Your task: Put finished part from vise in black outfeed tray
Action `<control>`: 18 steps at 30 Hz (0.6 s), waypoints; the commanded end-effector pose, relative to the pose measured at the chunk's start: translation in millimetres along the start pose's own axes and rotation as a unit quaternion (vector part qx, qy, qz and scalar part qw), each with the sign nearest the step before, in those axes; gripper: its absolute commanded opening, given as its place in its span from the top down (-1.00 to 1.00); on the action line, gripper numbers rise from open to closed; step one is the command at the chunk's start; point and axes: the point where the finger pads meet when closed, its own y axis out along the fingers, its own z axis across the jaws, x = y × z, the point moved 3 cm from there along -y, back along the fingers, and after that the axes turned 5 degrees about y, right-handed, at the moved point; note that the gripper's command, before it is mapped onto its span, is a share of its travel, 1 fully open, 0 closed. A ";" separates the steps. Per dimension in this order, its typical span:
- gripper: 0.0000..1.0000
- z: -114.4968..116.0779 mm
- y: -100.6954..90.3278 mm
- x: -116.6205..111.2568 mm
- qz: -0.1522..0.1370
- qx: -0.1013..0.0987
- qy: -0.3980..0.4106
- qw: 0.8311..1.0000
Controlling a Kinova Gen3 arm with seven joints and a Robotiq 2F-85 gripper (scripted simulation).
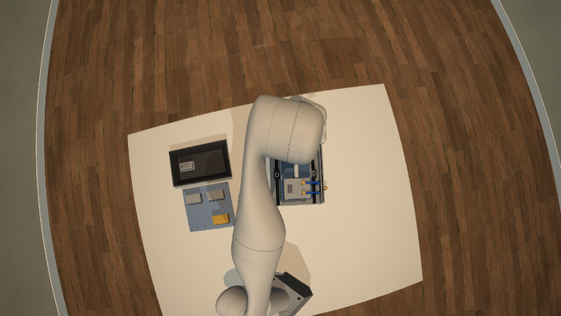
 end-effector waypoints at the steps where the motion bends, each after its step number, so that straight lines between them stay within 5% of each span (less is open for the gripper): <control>1: -0.34 -2.0 0.4 -1.2 0.003 -0.002 -0.005 1.000; 8: -0.34 -2.0 0.4 -1.2 0.003 -0.002 -0.005 1.000; 9: 1.00 -2.0 0.4 -1.2 0.003 -0.002 -0.005 1.000; 18: 1.00 -2.0 0.4 -1.2 0.003 -0.002 -0.005 1.000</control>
